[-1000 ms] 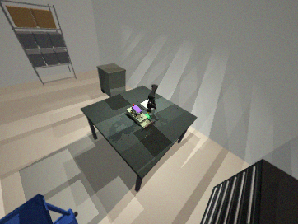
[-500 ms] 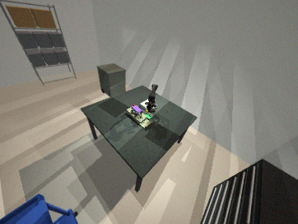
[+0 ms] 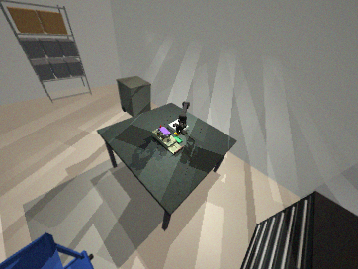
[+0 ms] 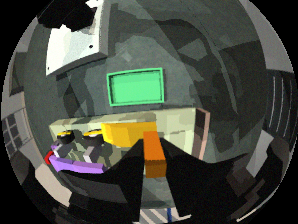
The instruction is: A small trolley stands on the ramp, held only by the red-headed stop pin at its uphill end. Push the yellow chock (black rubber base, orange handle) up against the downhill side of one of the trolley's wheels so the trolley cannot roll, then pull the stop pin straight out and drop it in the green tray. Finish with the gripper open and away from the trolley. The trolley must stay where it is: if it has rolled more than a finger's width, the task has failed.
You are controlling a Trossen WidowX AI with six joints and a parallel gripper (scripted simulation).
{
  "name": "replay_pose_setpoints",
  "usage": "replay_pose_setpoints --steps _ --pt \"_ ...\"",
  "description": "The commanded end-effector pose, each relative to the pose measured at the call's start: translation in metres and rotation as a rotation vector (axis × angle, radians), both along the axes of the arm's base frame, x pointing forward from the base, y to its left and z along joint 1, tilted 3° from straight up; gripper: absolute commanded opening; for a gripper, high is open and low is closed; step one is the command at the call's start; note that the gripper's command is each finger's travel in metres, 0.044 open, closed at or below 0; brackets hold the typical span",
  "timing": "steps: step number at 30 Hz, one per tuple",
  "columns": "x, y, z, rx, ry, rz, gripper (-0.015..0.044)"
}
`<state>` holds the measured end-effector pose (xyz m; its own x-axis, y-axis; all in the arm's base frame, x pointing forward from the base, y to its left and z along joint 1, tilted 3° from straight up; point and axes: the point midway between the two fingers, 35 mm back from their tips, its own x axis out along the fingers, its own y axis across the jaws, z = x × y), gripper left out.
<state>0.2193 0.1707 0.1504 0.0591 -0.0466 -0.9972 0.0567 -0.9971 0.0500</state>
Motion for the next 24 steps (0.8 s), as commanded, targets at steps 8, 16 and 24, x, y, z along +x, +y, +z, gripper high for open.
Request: replay_pose_setpoints --steps 8,16,24 --pt "0.027 0.005 -0.002 -0.006 -0.011 0.061 0.0" --pt "0.027 0.004 -0.015 -0.007 -0.011 0.061 0.0" --pt "0.031 0.005 -0.035 -0.007 -0.011 0.061 0.0"
